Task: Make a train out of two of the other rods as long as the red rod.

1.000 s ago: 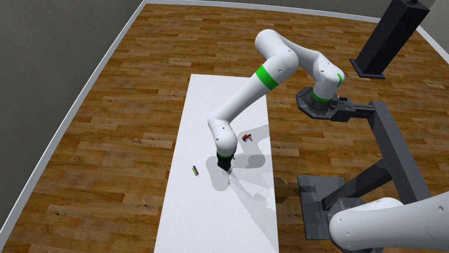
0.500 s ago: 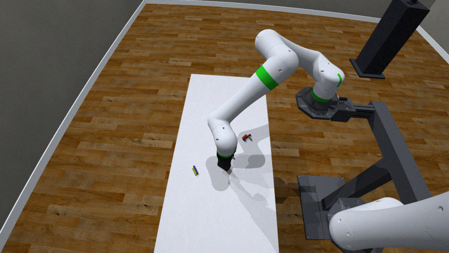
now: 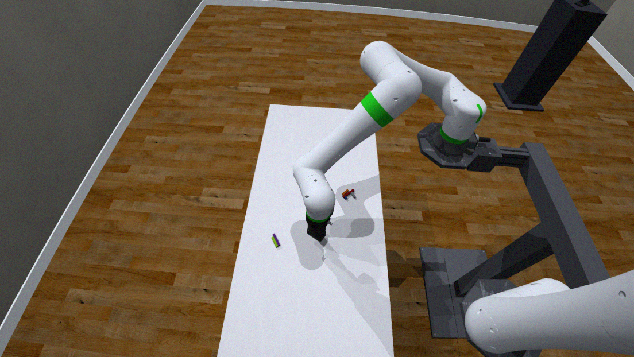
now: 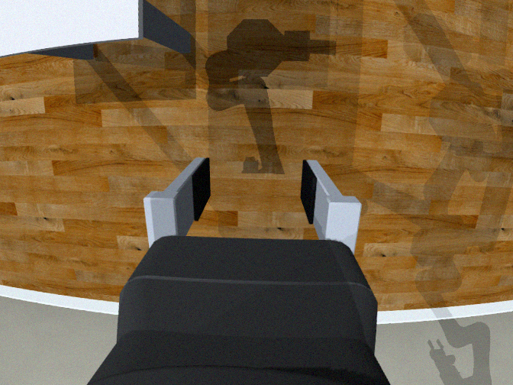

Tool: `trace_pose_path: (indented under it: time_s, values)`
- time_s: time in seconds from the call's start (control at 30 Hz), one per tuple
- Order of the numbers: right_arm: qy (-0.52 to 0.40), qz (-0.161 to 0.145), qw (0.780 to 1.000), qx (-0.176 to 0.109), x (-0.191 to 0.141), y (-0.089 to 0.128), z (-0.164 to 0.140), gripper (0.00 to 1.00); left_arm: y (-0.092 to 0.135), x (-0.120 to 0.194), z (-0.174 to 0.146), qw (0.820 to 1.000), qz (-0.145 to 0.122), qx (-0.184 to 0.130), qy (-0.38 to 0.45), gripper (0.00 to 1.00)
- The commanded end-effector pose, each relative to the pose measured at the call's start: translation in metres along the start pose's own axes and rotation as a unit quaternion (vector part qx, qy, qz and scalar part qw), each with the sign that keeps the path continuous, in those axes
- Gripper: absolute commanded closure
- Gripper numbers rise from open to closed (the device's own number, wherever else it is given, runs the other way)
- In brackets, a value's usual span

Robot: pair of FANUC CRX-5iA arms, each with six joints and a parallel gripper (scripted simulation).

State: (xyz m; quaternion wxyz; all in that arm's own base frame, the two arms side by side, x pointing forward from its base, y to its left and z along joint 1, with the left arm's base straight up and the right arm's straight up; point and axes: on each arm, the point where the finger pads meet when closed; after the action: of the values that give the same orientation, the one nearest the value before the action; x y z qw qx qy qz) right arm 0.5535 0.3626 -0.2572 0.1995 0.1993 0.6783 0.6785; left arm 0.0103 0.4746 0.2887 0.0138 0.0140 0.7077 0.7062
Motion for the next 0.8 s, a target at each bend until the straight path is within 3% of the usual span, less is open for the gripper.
trace_pose_path:
  time_s: [0.0,0.27,0.57,0.77]
  values:
    - [0.0,0.0,1.0,-0.001,0.0,0.007,0.001,0.46,0.001,0.0,0.0,1.0,0.0,-0.001,0.0,0.0]
    - [0.0,0.0,1.0,-0.001,0.0,0.032,0.001,0.46,0.001,0.0,0.0,1.0,0.0,-0.001,0.0,0.0]
    - [0.0,0.0,1.0,-0.001,0.0,0.078,0.001,0.46,0.001,0.0,0.0,1.0,0.0,-0.001,0.0,0.0]
    - [0.0,0.0,1.0,-0.001,0.0,0.09,0.0,0.46,0.001,0.0,0.0,1.0,0.0,-0.001,0.0,0.0]
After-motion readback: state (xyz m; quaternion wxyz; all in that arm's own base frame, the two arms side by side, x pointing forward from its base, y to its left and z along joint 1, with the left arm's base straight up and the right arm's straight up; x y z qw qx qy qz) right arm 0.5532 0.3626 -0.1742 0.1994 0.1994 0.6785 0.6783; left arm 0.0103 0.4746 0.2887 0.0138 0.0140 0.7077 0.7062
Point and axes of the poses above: on each arm, the point where the finger pads meet when closed, its own y axis back along the fingers, its own x axis across the jaws, z = x × y, and after that the axes turned 1 degree about -y, right-handed
